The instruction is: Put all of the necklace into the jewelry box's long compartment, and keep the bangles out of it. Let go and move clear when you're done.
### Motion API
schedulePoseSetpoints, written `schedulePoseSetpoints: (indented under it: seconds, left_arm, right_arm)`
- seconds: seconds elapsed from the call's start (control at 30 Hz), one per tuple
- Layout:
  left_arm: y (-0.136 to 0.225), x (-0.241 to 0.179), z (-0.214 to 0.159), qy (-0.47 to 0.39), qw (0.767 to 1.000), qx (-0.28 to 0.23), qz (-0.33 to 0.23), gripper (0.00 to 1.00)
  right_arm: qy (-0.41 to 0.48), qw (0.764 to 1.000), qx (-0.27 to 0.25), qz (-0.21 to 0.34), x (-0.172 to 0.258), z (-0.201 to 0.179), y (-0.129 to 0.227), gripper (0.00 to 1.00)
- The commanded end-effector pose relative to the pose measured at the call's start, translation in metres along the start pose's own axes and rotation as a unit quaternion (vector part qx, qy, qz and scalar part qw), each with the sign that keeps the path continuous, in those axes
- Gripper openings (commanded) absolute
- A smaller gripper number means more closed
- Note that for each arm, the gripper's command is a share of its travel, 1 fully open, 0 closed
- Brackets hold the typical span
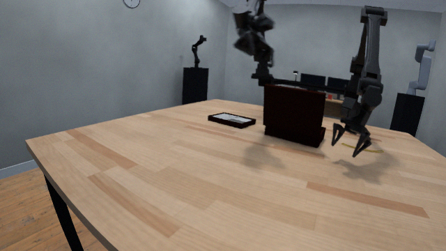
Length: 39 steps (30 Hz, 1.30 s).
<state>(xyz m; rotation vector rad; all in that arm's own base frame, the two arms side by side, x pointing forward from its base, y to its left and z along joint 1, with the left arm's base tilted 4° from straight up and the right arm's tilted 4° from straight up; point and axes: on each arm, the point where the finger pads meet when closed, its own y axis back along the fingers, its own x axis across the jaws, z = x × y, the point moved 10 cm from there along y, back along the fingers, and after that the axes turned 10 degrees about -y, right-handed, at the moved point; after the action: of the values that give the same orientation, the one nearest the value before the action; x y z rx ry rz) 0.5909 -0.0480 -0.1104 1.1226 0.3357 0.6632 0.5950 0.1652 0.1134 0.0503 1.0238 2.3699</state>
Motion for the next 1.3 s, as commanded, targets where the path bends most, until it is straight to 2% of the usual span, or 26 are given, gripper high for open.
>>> schedulePoseSetpoints:
  seconds: [0.0,0.1,0.23,0.33,0.47,0.7,0.93,1.03,1.1,1.27]
  left_arm:
    - [0.025,0.002,-0.001,-0.047,0.998,-0.039,0.026,1.00]
    - [0.051,-0.011,-0.052,-0.044,0.998,-0.045,0.027,1.00]
    - [0.089,-0.039,-0.114,-0.040,0.997,-0.055,0.031,1.00]
    - [0.116,-0.067,-0.154,-0.036,0.997,-0.063,0.035,1.00]
    - [0.153,-0.112,-0.200,-0.028,0.996,-0.074,0.041,1.00]
    - [0.159,-0.122,-0.208,-0.020,0.996,-0.080,0.042,1.00]
    - [0.137,-0.125,-0.204,-0.151,0.988,-0.028,-0.008,0.21]
    - [0.122,-0.120,-0.197,-0.243,0.969,0.028,-0.044,0.18]
    - [0.122,-0.120,-0.197,-0.243,0.969,0.028,-0.044,0.18]
    - [0.095,-0.117,-0.185,-0.373,0.917,0.108,-0.095,0.18]
  right_arm:
    - [-0.067,0.997,-0.028,-0.040,0.037,0.024,0.003,1.00]
    - [-0.078,0.996,-0.050,-0.020,0.144,0.059,0.000,1.00]
    - [-0.093,0.993,-0.078,0.006,0.253,0.073,0.017,1.00]
    - [-0.108,0.988,-0.104,0.034,0.339,0.070,0.044,1.00]
    - [-0.130,0.979,-0.138,0.078,0.432,0.043,0.093,1.00]
    - [-0.122,0.979,-0.139,0.088,0.456,0.029,0.102,1.00]
    - [-0.126,0.977,-0.148,0.084,0.451,0.037,0.101,1.00]
    - [-0.126,0.977,-0.148,0.084,0.451,0.037,0.101,1.00]
    - [-0.126,0.977,-0.148,0.084,0.451,0.037,0.101,1.00]
    - [-0.135,0.976,-0.151,0.081,0.447,0.042,0.093,1.00]
